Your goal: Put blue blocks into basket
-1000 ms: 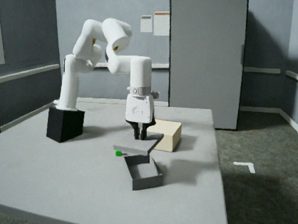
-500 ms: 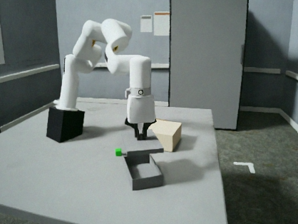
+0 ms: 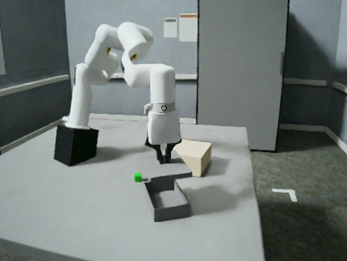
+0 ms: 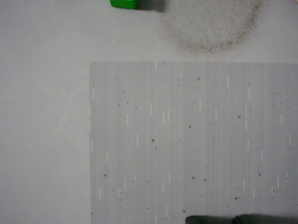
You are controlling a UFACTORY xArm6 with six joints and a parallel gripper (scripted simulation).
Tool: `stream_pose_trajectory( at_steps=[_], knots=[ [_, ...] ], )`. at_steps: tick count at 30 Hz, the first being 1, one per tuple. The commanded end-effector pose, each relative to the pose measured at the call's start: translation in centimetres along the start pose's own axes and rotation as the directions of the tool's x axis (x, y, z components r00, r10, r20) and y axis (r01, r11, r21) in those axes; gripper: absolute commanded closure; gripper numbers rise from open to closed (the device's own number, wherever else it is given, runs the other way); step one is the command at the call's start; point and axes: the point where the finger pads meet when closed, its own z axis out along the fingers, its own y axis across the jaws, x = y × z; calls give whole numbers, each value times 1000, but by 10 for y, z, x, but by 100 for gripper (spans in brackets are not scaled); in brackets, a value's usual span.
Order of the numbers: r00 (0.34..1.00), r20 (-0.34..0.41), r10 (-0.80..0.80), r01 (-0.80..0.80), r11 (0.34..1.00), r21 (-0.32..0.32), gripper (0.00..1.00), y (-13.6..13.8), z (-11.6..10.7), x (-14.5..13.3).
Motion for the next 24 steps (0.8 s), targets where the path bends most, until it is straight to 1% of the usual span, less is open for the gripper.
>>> stream_pose_trajectory(
  at_steps=[1, 10, 24],
  knots=[
    [1000, 5, -1, 1, 1000, -2, 100, 1, -2, -1],
    [1000, 5, -1, 1, 1000, -3, 100, 1, 3, -2],
    [1000, 5, -1, 1, 1000, -3, 100, 1, 24, -2]
  ],
)
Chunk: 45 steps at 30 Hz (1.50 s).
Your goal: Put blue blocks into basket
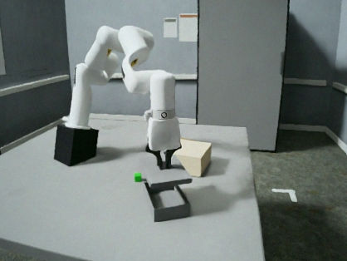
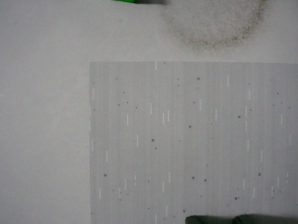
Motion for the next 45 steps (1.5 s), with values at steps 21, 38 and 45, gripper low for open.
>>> stream_pose_trajectory(
  at_steps=[21, 38, 45],
  knots=[
    [1000, 6, -1, 1, 1000, -3, 100, 1, 38, -3],
    [1000, 6, -1, 1, 1000, -3, 100, 1, 45, -3],
    [1000, 6, -1, 1, 1000, -3, 100, 1, 45, -3]
  ],
)
